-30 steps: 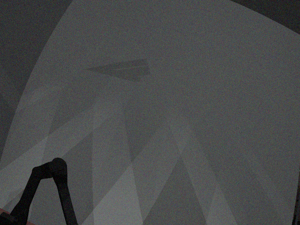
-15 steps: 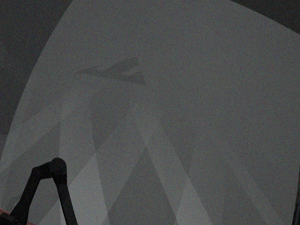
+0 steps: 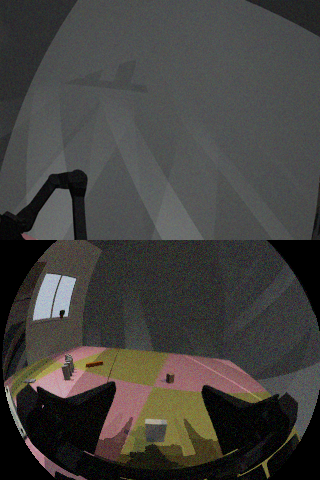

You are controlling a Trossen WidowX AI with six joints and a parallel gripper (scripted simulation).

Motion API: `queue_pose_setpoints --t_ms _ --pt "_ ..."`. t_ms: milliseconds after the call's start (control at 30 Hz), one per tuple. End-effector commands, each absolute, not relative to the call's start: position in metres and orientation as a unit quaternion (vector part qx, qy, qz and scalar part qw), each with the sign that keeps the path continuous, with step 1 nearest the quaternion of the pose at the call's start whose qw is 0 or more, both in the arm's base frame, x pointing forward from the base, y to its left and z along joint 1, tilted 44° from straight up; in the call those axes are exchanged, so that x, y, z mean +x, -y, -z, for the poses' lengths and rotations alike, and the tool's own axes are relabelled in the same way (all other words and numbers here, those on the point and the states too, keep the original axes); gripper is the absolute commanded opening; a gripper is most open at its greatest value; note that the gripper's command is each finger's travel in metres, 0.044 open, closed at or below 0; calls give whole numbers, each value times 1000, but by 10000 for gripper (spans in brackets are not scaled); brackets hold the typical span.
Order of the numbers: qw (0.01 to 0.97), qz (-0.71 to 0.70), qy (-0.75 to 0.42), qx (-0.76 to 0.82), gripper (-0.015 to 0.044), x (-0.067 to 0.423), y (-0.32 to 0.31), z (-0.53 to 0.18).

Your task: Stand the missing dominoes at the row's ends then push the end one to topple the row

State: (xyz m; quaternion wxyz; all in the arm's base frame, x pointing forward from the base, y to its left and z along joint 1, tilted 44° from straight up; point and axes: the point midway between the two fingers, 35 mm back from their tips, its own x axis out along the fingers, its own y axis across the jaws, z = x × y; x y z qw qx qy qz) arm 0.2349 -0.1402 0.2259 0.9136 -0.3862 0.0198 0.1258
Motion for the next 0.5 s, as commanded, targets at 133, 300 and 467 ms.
queue_pose_setpoints --t_ms 133,300,467 --pt "935 -123 -103 -317 440 260 137 -223" --pt "932 -112 -252 -236 440 290 123 -211" --pt "890 -72 -404 -198 440 299 106 -202"
